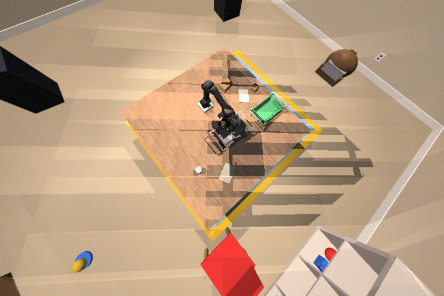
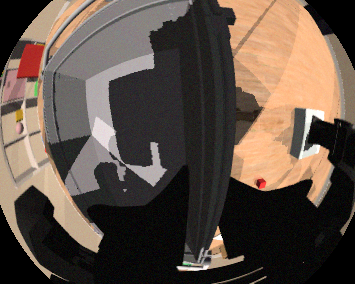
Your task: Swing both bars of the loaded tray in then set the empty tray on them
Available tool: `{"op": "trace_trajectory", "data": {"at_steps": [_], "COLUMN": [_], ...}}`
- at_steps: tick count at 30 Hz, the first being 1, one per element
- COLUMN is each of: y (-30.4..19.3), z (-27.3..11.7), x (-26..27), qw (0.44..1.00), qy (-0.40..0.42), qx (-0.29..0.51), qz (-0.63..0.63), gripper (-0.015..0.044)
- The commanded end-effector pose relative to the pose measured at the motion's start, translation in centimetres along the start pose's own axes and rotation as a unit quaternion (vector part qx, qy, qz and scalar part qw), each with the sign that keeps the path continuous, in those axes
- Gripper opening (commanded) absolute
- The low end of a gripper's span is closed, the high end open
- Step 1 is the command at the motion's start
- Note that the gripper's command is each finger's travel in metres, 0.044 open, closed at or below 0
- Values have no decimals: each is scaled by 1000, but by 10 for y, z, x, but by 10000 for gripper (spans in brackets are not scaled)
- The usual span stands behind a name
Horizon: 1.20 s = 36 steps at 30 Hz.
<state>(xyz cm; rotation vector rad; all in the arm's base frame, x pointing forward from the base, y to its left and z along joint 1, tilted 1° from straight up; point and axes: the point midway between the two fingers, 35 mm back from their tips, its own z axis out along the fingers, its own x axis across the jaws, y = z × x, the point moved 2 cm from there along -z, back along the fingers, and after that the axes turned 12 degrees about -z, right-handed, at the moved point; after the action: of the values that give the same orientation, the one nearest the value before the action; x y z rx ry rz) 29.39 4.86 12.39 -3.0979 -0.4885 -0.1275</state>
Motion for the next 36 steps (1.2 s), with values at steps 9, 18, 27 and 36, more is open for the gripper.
{"op": "trace_trajectory", "data": {"at_steps": [9, 18, 27, 36], "y": [-2, -2, -2, 0], "z": [7, 7, 7, 4], "x": [-6, -6, -6, -2], "qw": [1000, 1000, 1000, 1000], "qy": [-18, -18, -18, -4], "qx": [4, 4, 4, 1], "qz": [2, 2, 2, 1], "gripper": [0, 0, 0, 0]}}
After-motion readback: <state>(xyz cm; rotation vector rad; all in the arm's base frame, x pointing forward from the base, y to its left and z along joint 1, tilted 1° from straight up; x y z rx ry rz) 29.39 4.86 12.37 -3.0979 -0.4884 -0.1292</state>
